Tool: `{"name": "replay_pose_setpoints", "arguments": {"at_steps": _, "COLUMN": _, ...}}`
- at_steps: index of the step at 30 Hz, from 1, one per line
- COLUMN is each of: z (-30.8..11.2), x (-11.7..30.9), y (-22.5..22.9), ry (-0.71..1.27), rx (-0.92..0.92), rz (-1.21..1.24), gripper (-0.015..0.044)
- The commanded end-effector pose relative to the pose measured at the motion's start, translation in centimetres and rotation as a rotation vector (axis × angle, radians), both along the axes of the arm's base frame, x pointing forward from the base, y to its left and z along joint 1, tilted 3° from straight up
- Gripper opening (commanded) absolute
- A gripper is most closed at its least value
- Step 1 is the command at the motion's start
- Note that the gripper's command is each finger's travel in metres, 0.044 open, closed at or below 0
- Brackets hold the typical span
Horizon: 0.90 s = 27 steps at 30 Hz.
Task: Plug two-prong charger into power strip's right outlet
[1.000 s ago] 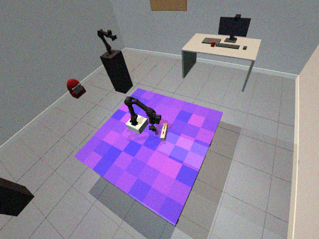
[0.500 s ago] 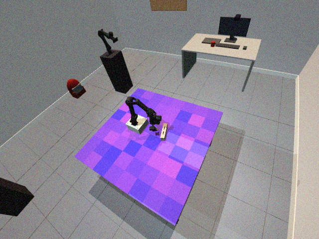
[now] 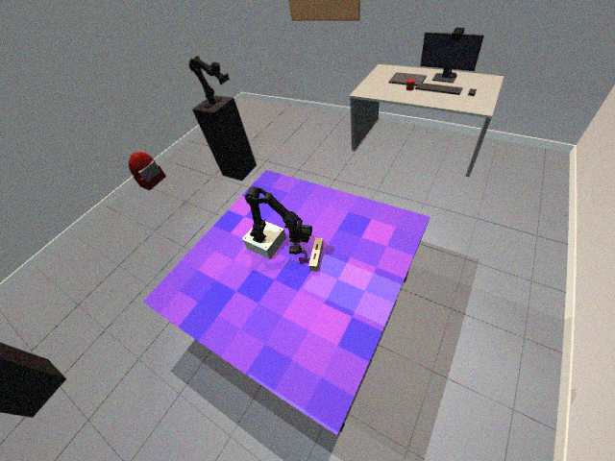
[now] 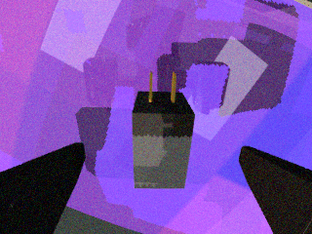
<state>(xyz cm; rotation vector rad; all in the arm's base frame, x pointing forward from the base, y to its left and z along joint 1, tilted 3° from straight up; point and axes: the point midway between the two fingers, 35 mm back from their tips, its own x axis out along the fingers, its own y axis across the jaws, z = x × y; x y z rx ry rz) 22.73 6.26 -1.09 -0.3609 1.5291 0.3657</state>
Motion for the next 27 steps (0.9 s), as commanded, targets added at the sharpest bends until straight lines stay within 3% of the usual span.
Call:
{"name": "replay_pose_setpoints", "arguments": {"at_steps": 1, "z": -0.8, "x": 0.0, "y": 0.1, "ry": 0.001, "rx": 0.006, "rz": 0.003, "gripper": 0.0440}}
{"name": "replay_pose_setpoints", "arguments": {"at_steps": 17, "z": -3.0, "x": 0.0, "y": 0.2, "ry": 0.002, "rx": 0.006, "rz": 0.003, "gripper": 0.0440}}
{"name": "replay_pose_setpoints", "arguments": {"at_steps": 27, "z": -2.6, "x": 0.0, "y": 0.1, "ry": 0.002, "rx": -0.001, "rz": 0.003, "gripper": 0.0177}}
